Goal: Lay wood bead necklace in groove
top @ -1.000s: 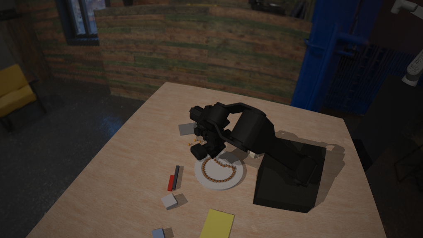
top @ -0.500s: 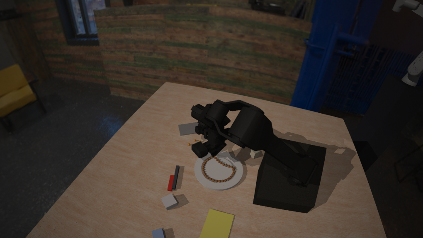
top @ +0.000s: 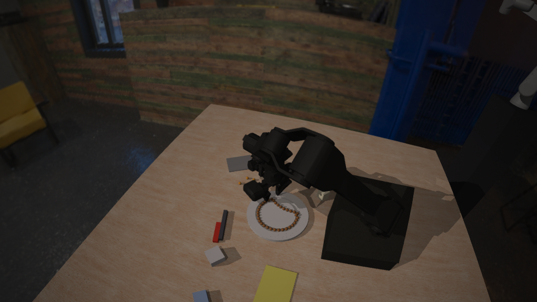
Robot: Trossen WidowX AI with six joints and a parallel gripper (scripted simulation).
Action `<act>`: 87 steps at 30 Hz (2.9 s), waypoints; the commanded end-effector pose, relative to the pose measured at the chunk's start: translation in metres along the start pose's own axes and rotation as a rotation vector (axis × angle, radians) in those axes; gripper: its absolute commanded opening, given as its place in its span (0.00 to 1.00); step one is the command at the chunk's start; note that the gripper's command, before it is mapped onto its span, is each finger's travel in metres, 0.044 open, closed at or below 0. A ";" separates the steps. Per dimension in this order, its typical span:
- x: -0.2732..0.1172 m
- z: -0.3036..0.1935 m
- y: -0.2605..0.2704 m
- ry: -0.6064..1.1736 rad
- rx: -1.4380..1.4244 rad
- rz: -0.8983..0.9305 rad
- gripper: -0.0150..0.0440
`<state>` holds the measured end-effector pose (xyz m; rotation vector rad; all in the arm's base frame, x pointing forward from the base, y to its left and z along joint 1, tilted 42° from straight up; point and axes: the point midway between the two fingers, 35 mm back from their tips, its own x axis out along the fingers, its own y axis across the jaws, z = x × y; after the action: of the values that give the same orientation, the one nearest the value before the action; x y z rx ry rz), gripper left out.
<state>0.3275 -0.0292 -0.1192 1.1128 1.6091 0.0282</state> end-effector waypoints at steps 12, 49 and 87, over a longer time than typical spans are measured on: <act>-0.005 -0.001 0.000 0.004 0.005 -0.003 1.00; -0.021 -0.013 0.001 0.004 0.051 -0.004 0.46; 0.001 -0.011 0.001 0.000 0.046 -0.005 0.25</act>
<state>0.3191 -0.0218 -0.1153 1.1445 1.6204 -0.0118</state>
